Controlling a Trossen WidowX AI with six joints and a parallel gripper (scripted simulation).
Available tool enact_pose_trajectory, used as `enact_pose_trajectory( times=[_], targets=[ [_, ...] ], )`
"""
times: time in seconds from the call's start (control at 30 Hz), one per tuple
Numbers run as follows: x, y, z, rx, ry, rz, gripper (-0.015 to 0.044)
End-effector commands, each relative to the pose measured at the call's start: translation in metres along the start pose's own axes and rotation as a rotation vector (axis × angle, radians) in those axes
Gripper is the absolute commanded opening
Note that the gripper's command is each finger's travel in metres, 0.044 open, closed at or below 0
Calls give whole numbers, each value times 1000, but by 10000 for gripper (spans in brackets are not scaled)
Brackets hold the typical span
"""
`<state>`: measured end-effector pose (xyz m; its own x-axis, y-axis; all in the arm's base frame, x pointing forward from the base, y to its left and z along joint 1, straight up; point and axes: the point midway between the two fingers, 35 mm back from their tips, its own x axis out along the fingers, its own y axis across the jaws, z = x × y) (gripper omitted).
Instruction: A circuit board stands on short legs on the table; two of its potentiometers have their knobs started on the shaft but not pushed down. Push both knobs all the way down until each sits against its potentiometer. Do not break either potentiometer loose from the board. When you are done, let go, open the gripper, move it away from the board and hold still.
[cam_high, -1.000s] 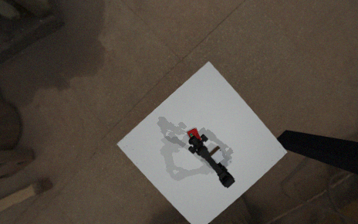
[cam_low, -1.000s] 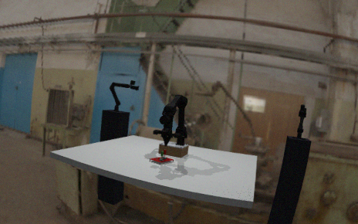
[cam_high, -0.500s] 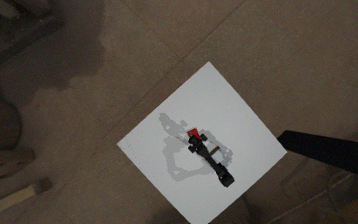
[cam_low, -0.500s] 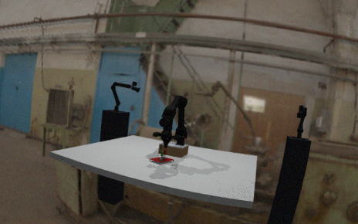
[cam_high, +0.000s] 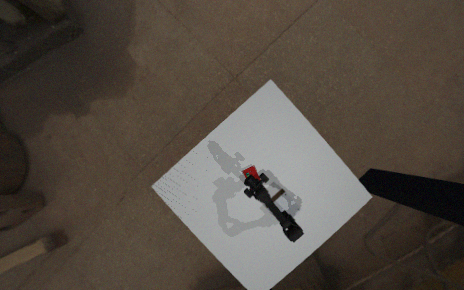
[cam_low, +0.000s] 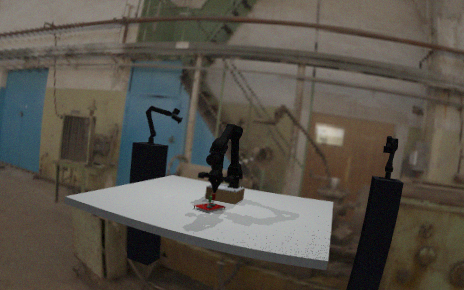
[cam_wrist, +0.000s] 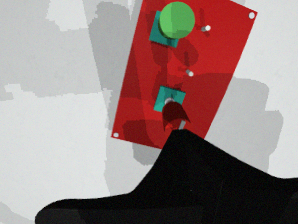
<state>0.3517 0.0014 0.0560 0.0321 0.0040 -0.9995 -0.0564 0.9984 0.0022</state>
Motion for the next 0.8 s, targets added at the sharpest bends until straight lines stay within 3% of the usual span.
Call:
enact_pose_trajectory(
  times=[0.0,0.77],
  targets=[
    [1,-1,0,-6,1,-4,0],
    [7,-1,0,-6,1,-4,0]
  ],
)
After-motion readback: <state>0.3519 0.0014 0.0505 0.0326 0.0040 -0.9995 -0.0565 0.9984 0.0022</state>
